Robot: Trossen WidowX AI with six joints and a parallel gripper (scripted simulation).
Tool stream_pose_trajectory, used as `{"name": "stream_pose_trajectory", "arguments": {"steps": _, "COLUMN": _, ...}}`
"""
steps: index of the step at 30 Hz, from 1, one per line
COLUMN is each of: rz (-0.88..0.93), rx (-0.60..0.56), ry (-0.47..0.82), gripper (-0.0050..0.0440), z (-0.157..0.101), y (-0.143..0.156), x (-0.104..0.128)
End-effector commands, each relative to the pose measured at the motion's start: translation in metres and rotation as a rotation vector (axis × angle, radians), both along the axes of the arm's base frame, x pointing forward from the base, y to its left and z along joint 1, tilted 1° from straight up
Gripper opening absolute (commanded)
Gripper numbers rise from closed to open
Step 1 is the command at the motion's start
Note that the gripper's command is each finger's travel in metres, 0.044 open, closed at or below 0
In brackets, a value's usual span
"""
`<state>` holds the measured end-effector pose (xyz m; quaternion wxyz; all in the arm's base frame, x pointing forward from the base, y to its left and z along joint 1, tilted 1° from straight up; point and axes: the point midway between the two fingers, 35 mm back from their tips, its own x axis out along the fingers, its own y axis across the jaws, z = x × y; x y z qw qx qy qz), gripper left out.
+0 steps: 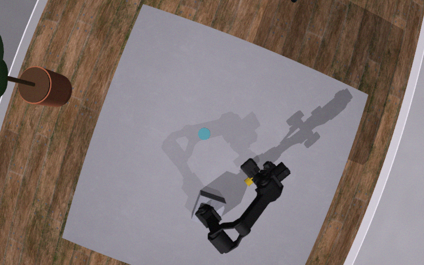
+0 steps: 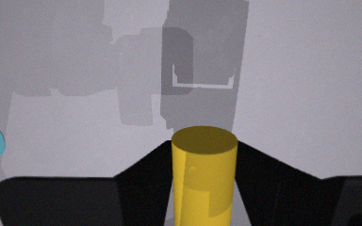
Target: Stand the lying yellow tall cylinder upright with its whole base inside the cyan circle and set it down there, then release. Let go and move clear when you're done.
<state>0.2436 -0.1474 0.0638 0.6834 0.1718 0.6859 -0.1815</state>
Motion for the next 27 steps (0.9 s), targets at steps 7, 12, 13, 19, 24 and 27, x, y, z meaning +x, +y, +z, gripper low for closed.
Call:
{"name": "stream_pose_trajectory", "arguments": {"steps": 7, "rz": 0.169, "rx": -0.011, "ry": -0.019, "gripper": 0.0105, "z": 0.007, "y": 0.019, "x": 0.023}}
{"name": "stream_pose_trajectory", "arguments": {"steps": 12, "rz": 0.229, "rx": -0.012, "ry": -0.019, "gripper": 0.0105, "z": 0.008, "y": 0.027, "x": 0.029}}
{"name": "stream_pose_trajectory", "arguments": {"steps": 13, "rz": 0.249, "rx": -0.012, "ry": -0.019, "gripper": 0.0105, "z": 0.008, "y": 0.030, "x": 0.031}}
{"name": "stream_pose_trajectory", "arguments": {"steps": 19, "rz": 0.367, "rx": -0.014, "ry": -0.019, "gripper": 0.0105, "z": 0.009, "y": 0.047, "x": 0.043}}
{"name": "stream_pose_trajectory", "arguments": {"steps": 24, "rz": 0.459, "rx": -0.014, "ry": -0.019, "gripper": 0.0105, "z": 0.010, "y": 0.060, "x": 0.051}}
{"name": "stream_pose_trajectory", "arguments": {"steps": 27, "rz": 0.479, "rx": -0.014, "ry": -0.019, "gripper": 0.0105, "z": 0.010, "y": 0.063, "x": 0.053}}
